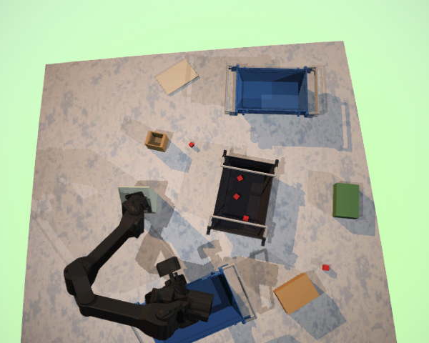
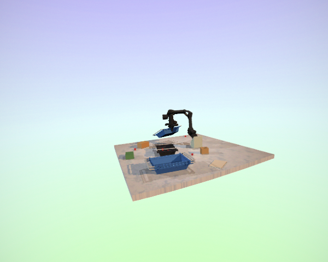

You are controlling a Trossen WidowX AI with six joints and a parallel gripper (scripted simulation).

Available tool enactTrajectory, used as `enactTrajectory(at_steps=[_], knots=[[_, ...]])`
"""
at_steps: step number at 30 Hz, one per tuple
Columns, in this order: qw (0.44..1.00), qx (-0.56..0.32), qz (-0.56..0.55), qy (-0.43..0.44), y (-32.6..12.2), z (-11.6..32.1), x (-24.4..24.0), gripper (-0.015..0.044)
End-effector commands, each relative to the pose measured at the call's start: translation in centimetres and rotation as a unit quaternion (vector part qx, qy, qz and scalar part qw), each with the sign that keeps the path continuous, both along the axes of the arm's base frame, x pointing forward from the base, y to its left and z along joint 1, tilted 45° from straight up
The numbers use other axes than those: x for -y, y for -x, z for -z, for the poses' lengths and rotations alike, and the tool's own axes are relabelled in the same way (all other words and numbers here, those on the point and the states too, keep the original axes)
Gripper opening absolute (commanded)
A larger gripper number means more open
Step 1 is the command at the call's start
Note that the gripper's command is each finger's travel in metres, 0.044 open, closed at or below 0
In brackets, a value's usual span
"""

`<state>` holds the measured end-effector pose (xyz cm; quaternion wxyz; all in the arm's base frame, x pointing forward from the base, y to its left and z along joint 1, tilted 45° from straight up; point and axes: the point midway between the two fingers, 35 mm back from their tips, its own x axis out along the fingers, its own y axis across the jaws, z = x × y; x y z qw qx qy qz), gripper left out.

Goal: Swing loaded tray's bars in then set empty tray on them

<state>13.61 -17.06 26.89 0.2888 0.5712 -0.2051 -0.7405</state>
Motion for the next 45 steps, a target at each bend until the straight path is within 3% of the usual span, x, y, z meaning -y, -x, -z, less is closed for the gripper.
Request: enactTrajectory(at_steps=[1, 45], knots=[[1.000, -0.010, -0.025, -0.006, -2.1, 0.3, -0.3, 0.0000], [0.958, -0.175, -0.217, -0.071, -16.2, 9.3, -8.6, 0.0000]])
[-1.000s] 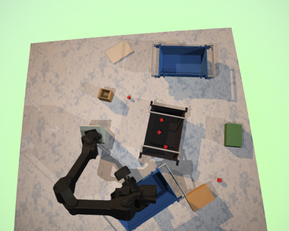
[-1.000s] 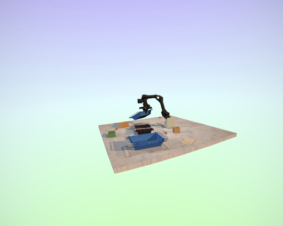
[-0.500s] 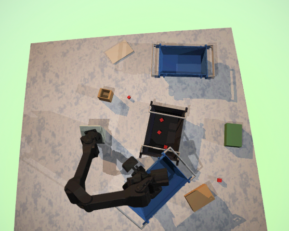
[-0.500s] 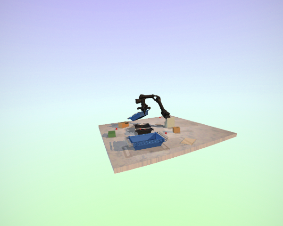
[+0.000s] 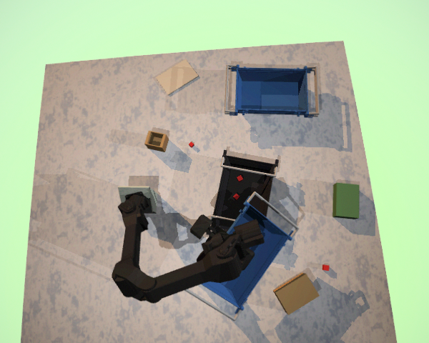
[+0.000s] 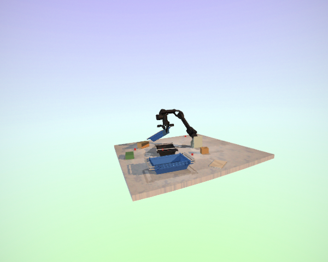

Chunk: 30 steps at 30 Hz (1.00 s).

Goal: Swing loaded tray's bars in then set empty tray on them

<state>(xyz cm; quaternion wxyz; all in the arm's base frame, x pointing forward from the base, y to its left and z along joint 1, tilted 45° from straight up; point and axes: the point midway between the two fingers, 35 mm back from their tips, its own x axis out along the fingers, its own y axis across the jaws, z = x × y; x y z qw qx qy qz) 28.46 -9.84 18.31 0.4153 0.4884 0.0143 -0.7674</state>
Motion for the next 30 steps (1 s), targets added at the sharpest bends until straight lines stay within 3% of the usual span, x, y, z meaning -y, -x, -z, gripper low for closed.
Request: enactTrajectory(at_steps=[1, 30], knots=[[1.000, -0.012, -0.028, -0.003, -1.6, 1.0, -1.7, 0.0000], [0.980, -0.129, -0.150, -0.008, -5.6, 9.6, -11.1, 0.0000]])
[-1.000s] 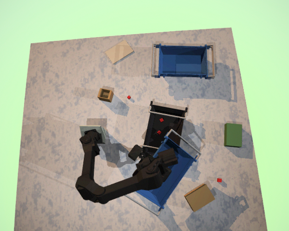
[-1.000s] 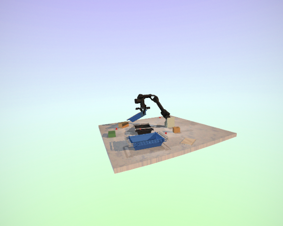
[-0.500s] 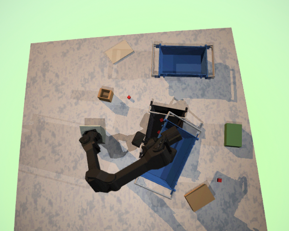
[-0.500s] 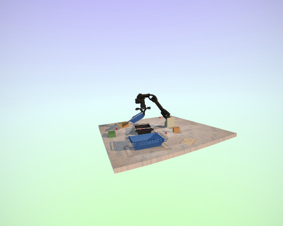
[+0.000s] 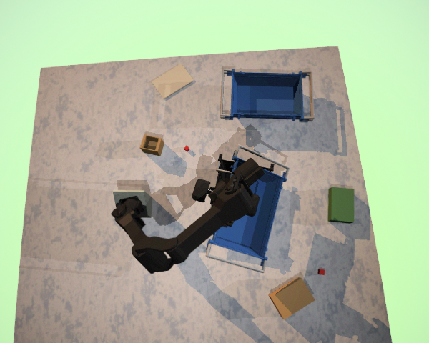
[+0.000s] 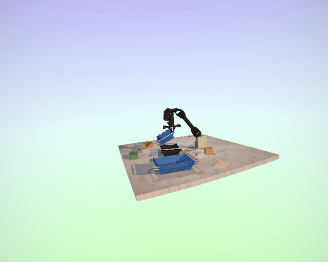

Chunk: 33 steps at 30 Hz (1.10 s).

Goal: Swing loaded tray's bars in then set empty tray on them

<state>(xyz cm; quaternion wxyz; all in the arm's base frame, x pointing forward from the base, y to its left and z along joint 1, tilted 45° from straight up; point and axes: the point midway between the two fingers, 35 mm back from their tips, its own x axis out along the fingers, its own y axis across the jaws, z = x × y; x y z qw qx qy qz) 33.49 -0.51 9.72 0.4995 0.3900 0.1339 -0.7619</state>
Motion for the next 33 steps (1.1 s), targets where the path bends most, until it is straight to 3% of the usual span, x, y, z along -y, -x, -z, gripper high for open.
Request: enactTrajectory(at_steps=[1, 33], knots=[[1.000, -0.011, -0.028, 0.001, -0.65, 1.30, -2.12, 0.0000], [0.999, -0.021, -0.039, 0.002, -0.73, 2.11, -2.97, 0.0000]])
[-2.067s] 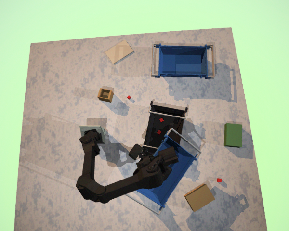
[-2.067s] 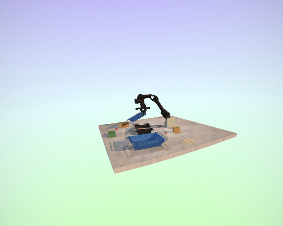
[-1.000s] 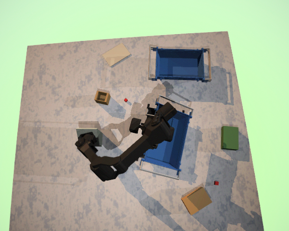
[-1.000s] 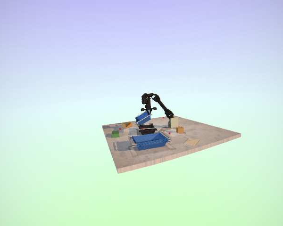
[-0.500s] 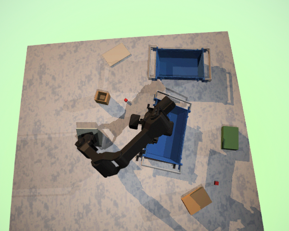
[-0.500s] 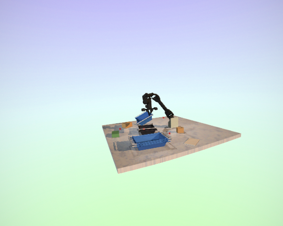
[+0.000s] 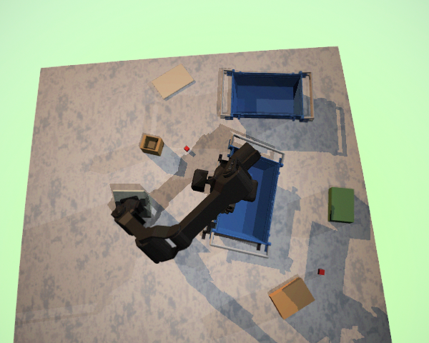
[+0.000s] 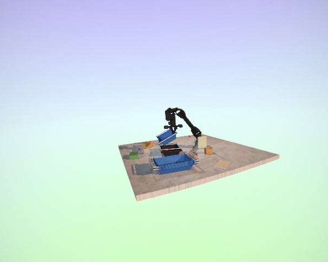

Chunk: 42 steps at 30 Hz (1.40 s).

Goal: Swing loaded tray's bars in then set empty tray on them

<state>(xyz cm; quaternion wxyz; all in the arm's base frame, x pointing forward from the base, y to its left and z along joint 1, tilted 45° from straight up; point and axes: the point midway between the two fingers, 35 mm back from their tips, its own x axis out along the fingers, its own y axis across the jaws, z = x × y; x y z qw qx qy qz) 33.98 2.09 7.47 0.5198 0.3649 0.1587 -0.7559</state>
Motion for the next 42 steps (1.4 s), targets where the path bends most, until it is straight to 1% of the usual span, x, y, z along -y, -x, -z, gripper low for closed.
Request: enactTrajectory(at_steps=[1, 23, 42], knots=[[1.000, 0.005, -0.007, 0.001, -0.2, -0.1, -0.4, 0.0000], [1.000, 0.005, -0.007, 0.001, -0.4, 0.1, -0.3, 0.0000], [1.000, 0.006, -0.007, 0.001, 0.1, 2.0, 1.4, 0.0000]])
